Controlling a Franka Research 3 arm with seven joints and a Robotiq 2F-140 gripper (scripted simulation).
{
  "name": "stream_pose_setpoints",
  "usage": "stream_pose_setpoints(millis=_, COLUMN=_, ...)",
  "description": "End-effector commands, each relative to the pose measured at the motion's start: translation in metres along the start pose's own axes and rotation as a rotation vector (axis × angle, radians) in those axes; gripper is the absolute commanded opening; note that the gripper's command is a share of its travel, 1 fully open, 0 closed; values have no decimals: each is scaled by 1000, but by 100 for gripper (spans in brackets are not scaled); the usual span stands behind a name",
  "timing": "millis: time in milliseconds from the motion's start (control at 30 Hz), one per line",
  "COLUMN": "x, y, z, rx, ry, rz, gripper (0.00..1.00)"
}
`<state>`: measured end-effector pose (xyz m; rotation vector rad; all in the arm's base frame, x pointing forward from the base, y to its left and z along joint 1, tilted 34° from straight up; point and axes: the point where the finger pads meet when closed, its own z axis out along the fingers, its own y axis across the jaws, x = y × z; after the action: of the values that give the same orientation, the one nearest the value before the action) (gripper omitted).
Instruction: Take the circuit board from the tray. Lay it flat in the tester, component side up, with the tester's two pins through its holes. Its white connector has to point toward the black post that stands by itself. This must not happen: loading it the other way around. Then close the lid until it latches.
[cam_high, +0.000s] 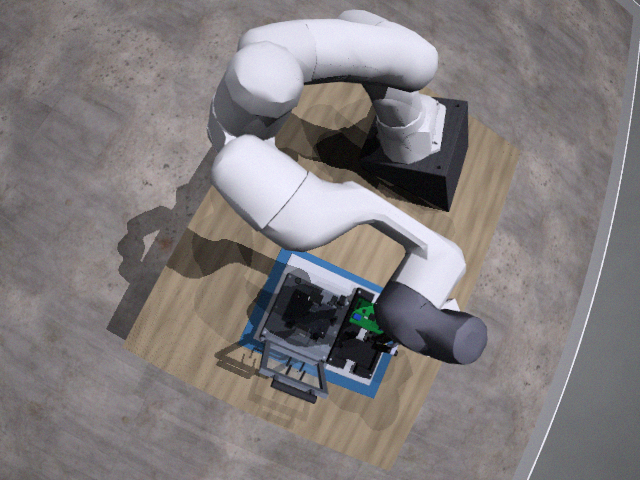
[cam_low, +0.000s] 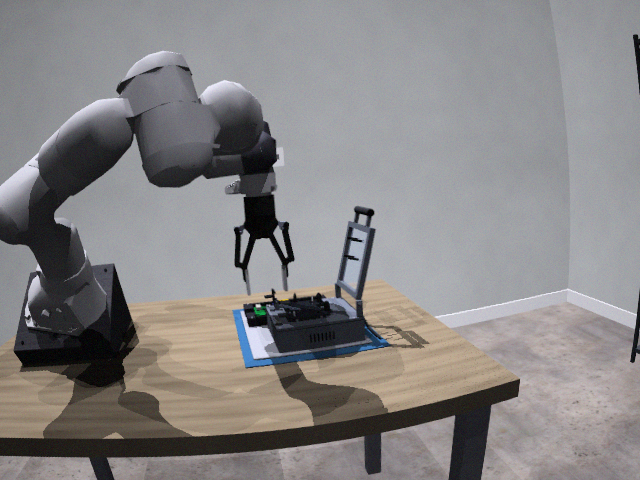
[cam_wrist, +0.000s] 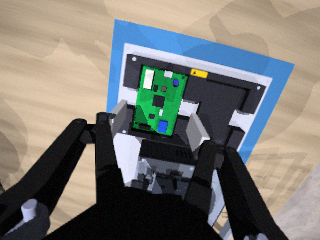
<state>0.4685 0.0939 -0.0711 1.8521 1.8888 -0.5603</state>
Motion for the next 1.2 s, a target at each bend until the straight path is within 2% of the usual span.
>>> stream_pose_setpoints(millis=0, x=1, y=-1, z=1, rx=0, ry=2, rz=3, gripper=58)
stream_pose_setpoints(millis=767, x=1, y=-1, z=2, rx=0, ry=2, rz=3, gripper=58)
stream_pose_setpoints(millis=1167, x=1, y=-1, z=9, rx=0, ry=2, rz=3, gripper=58)
